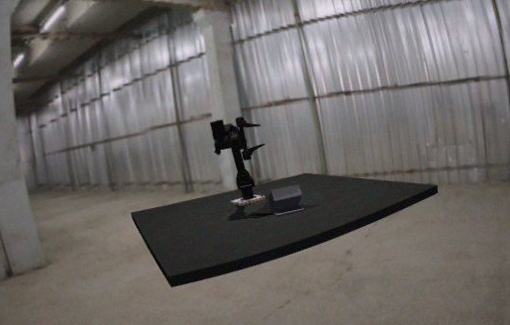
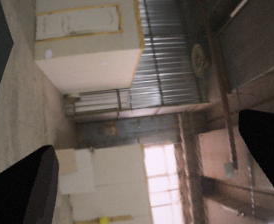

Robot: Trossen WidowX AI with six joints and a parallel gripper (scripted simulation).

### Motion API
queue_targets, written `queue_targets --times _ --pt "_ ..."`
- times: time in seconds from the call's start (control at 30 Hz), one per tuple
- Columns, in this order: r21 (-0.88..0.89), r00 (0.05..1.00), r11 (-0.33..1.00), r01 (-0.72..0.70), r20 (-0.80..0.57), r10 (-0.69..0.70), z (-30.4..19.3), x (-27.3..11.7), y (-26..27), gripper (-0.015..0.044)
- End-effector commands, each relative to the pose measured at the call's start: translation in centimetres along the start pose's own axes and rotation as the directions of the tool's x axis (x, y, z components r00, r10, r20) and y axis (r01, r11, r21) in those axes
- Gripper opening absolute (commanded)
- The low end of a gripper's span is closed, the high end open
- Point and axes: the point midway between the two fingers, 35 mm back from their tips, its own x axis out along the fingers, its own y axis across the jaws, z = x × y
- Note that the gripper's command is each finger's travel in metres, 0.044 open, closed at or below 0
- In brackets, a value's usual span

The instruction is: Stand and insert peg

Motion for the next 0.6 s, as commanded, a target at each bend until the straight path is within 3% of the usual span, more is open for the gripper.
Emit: queue_targets --times 0.0,0.57 --pt "0.006 1.0 1.0 0.0 -0.001 0.0 0.0 0.1 0.0 0.0426" --pt "0.512 0.994 0.858 -0.035 -0.07 0.082 0.6 4.9 2.6 0.044"
